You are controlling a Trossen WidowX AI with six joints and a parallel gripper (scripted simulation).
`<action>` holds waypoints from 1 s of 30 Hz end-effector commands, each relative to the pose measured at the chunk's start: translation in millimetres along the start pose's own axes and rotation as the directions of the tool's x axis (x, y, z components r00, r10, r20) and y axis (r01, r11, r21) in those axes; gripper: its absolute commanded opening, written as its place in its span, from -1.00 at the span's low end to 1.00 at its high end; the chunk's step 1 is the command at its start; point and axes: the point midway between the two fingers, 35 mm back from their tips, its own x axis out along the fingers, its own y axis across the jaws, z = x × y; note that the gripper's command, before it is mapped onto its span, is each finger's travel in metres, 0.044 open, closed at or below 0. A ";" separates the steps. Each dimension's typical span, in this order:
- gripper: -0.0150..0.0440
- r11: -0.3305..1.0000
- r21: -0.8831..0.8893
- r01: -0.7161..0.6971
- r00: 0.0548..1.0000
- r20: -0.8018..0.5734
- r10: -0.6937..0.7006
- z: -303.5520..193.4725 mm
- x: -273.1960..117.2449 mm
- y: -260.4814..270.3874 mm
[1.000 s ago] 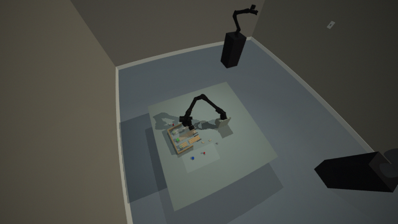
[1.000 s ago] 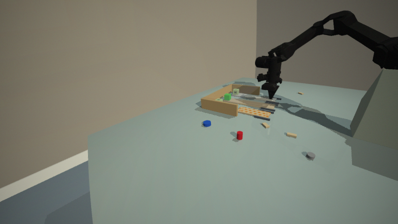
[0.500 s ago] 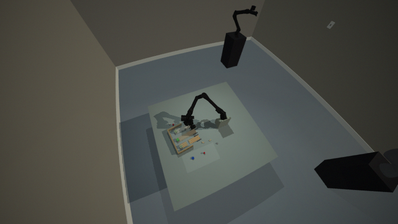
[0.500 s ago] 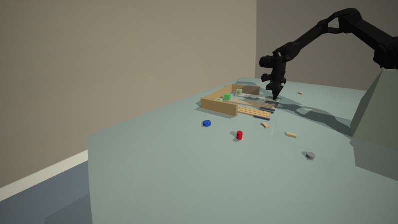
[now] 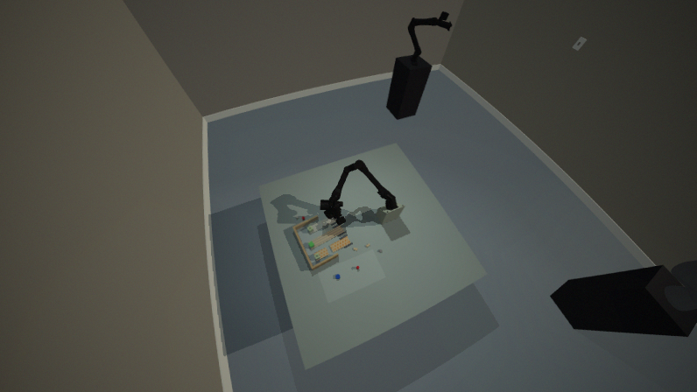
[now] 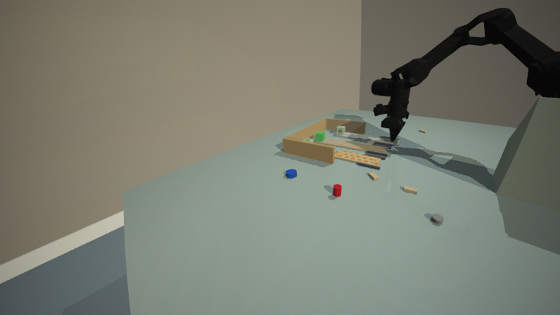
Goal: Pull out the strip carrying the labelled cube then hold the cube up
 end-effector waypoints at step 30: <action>-0.49 1.000 -0.001 -0.001 1.000 -0.028 0.001 -57.0 6.1 -1.8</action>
